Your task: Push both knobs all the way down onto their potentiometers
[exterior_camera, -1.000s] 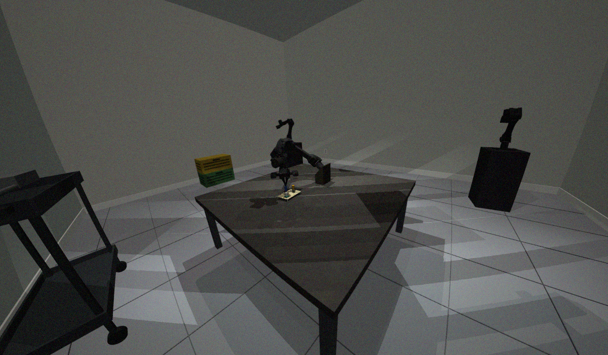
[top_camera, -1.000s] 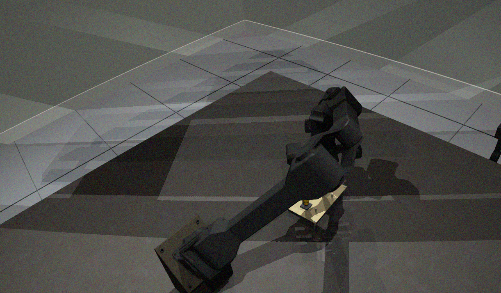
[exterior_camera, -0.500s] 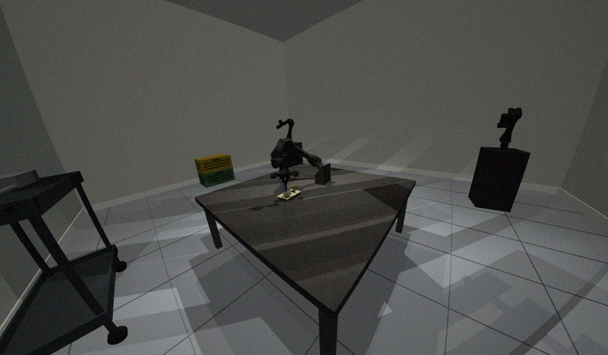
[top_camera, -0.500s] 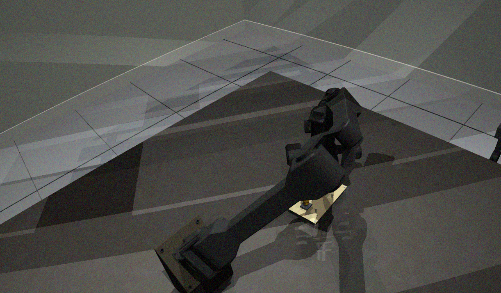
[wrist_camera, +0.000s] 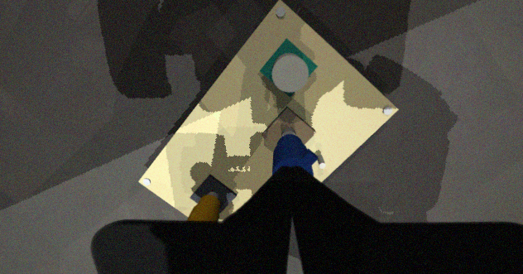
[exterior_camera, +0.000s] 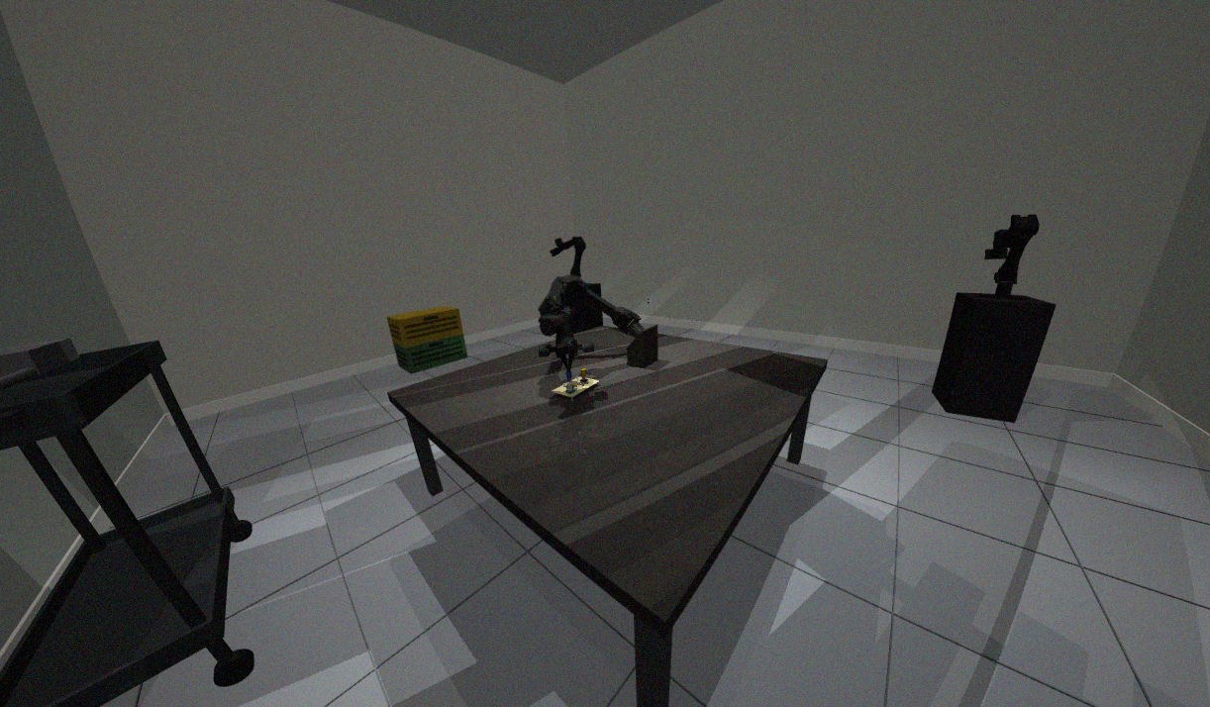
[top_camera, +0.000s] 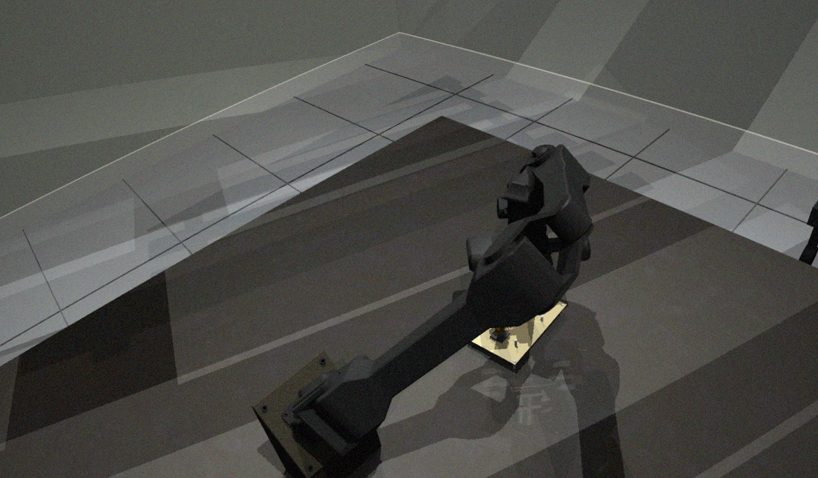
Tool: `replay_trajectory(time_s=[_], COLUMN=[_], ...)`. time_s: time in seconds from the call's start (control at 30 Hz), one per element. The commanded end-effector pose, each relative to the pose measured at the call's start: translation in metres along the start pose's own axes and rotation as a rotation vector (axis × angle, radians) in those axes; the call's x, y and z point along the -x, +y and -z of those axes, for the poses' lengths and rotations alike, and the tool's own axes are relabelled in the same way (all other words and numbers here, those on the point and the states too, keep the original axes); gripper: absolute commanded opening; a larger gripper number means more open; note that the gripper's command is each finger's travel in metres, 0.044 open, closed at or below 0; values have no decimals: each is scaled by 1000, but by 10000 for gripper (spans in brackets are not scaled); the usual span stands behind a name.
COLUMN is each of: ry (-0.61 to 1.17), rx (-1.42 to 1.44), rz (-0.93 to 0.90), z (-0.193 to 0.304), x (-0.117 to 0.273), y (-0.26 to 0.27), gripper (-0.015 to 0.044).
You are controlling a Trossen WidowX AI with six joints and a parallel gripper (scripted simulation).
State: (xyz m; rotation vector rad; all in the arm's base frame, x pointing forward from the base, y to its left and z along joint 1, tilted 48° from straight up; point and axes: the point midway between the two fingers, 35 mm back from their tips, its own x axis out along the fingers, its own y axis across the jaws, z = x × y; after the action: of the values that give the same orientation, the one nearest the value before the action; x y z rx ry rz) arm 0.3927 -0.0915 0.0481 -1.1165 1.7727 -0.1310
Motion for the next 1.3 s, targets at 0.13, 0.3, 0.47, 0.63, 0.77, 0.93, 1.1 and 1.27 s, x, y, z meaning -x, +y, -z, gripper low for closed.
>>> replay_trajectory(time_s=[0.13,0.3,0.47,0.63,0.77,0.93,1.1,1.27], ry=[1,1,1,2,2,2,2,2], rx=[2,2,2,2,2,2,2,2], rz=[6,6,6,6,6,6,6,6], z=[0,0,0,0,0,0,0,0], x=[0,0,-3,-4,-4,-6,-9,-9], y=[-1,-1,-1,-1,-1,-1,-1,-1], gripper=[0,0,0,0,0,0,0,0])
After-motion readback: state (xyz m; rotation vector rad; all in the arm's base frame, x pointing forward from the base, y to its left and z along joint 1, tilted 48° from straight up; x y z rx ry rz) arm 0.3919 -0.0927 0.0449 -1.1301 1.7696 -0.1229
